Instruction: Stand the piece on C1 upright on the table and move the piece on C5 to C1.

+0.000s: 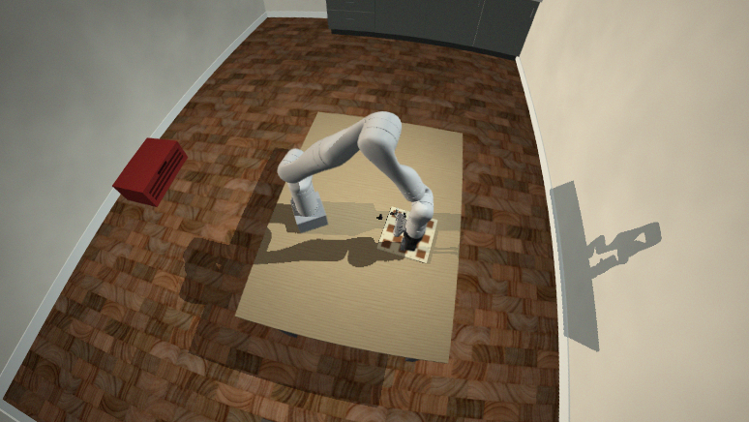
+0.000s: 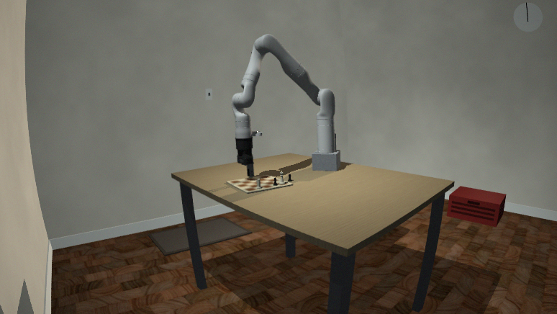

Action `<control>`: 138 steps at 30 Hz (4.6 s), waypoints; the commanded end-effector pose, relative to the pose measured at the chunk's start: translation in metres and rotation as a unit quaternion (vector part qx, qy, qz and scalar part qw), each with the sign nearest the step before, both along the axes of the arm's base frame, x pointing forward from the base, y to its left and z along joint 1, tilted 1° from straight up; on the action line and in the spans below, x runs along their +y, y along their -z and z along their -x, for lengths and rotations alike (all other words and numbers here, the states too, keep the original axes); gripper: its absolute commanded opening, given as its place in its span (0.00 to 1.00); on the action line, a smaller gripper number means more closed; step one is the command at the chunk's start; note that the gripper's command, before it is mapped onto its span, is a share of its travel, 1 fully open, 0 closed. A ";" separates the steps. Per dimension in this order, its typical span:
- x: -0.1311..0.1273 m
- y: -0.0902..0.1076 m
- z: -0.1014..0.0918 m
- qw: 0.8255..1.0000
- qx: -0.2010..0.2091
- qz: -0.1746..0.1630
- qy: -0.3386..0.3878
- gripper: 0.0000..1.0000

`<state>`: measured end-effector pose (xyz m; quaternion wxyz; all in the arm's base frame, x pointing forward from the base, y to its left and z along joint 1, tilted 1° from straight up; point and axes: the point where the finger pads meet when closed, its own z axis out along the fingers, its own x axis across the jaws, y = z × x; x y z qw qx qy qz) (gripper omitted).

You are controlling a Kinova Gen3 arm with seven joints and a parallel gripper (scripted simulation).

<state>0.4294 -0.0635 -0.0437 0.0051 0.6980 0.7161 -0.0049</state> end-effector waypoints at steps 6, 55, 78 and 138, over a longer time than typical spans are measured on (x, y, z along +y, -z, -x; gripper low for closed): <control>0.000 -0.049 -0.003 1.000 -0.005 0.001 0.000 0.00; 0.156 -0.091 -0.019 0.998 -0.006 0.000 0.064 0.00; 0.155 -0.055 -0.020 0.998 -0.006 0.000 0.064 0.00; 0.154 0.005 -0.021 0.998 -0.006 0.000 0.064 0.00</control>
